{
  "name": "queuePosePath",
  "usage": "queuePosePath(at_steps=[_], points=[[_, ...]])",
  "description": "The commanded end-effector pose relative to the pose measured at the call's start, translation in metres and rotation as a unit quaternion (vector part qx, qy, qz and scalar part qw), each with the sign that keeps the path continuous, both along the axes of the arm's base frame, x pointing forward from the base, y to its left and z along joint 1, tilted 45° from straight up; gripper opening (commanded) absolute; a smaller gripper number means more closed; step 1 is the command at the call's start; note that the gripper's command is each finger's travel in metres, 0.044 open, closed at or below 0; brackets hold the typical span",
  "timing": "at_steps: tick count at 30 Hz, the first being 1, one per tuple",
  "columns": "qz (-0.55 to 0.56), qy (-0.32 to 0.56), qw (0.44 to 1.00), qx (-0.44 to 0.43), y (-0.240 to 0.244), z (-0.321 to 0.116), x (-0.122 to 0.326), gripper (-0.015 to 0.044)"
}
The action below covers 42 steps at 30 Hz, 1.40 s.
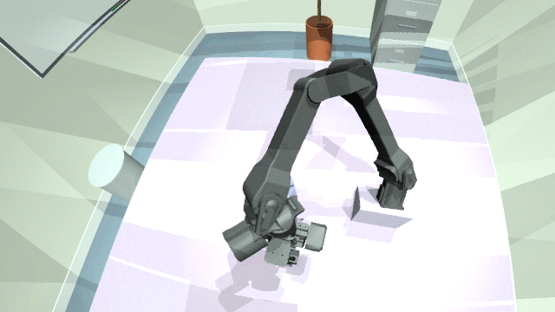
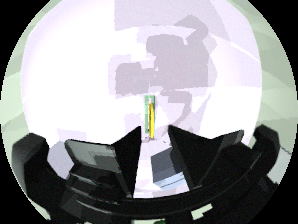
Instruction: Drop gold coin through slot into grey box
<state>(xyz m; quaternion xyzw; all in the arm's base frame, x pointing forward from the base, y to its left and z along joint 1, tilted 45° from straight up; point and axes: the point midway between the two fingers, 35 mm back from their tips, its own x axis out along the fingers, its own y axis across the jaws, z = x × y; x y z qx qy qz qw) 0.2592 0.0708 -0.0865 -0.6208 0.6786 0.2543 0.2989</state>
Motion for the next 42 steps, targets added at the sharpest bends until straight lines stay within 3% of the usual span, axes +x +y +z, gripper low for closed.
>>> queuePosePath(at_steps=[1,31,37,42], points=[[0.001,0.002,1.000,-0.002,-0.007,-0.006,-0.001,0.0161],[0.001,0.002,1.000,-0.004,-0.039,-0.037,-0.005,0.0161],[0.001,0.002,1.000,-0.004,-0.039,-0.037,-0.005,0.0003],[0.001,0.002,1.000,-0.004,-0.039,-0.037,-0.005,0.0000]])
